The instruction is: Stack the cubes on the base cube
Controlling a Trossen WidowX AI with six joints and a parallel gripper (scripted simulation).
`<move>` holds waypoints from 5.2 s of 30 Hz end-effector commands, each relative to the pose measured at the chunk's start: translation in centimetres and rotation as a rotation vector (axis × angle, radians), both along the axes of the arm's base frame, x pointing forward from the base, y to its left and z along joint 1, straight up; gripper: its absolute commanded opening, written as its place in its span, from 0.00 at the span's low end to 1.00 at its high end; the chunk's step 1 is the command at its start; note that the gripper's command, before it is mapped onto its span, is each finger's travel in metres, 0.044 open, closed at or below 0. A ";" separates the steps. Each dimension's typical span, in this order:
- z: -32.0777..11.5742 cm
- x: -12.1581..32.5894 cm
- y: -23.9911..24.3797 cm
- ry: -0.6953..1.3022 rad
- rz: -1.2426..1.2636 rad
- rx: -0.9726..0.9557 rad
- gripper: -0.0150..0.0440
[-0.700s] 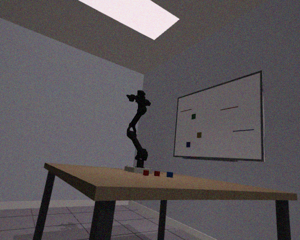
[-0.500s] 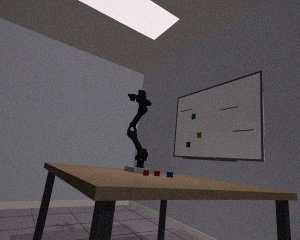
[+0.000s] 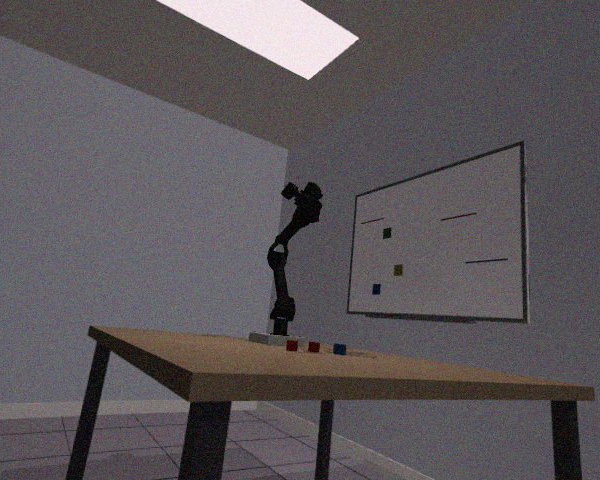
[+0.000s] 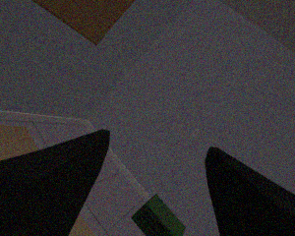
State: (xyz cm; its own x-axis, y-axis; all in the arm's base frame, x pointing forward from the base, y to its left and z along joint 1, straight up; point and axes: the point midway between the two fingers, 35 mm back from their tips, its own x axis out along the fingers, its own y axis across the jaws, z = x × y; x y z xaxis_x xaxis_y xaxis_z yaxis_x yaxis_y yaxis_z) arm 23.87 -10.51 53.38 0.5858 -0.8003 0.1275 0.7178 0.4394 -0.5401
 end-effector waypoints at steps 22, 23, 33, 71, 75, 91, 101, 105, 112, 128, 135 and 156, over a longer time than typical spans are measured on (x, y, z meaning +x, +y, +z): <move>-36.4 8.8 1.4 0.751 0.045 1.172 0.70; -37.6 8.1 1.7 0.772 0.004 1.245 0.70; -40.4 5.9 2.7 0.823 -0.143 1.463 0.70; -50.9 6.2 2.6 0.823 -0.144 1.463 0.70; -51.3 6.2 2.6 0.823 -0.144 1.463 0.70; -50.2 6.6 2.6 0.805 -0.159 1.449 0.43; -47.1 6.7 2.5 0.810 -0.154 1.453 0.43; -45.9 6.7 2.5 0.813 -0.152 1.455 0.43; -43.7 6.5 2.6 0.817 -0.149 1.458 0.43; -40.5 6.0 3.5 0.835 -0.131 1.456 0.43; -41.0 6.2 5.7 0.870 -0.094 1.435 0.43; -42.4 6.0 12.4 0.971 0.014 1.370 0.43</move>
